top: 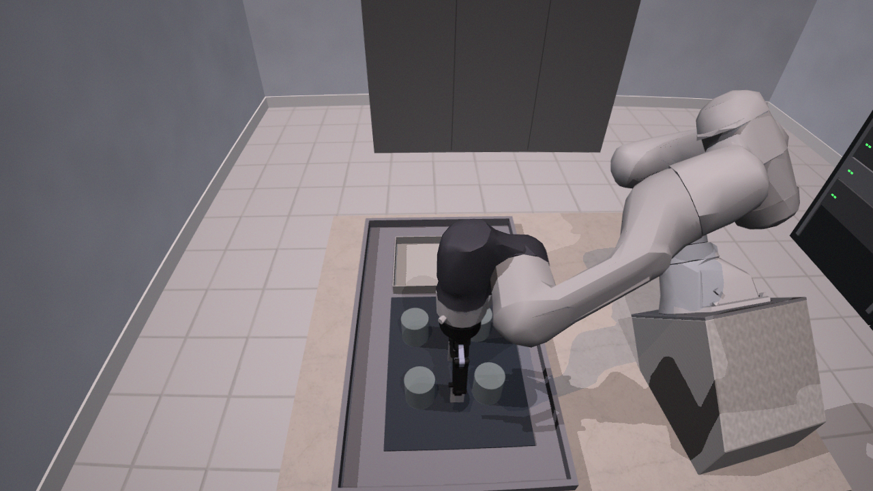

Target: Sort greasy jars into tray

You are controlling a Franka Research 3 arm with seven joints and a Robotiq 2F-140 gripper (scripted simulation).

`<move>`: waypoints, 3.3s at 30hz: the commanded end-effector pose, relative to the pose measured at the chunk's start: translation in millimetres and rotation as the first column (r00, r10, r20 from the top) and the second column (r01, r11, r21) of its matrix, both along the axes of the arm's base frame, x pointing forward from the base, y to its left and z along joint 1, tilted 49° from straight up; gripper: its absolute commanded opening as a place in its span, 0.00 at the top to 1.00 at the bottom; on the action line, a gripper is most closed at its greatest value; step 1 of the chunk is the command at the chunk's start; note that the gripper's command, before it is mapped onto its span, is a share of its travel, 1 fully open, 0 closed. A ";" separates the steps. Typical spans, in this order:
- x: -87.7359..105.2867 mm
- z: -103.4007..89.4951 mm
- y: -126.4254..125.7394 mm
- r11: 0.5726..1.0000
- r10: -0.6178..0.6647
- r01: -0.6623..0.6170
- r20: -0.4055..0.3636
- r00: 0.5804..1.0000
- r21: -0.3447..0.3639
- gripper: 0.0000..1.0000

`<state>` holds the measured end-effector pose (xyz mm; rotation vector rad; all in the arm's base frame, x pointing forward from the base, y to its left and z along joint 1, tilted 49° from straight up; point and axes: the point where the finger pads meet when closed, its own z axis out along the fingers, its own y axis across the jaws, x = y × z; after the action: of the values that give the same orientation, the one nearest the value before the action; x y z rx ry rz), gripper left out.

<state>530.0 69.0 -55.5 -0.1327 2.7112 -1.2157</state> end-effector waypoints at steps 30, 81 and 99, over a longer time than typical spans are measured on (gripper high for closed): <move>-6.1 62.4 46.1 1.000 -0.002 0.002 -0.002 1.000 -0.005 0.00; 84.8 134.0 -86.3 1.000 -0.002 0.002 -0.002 1.000 -0.005 0.00; 90.8 113.2 -109.9 1.000 -0.002 0.002 -0.002 1.000 -0.005 0.00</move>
<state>616.2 -37.7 60.6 -0.1155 2.7181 -1.2263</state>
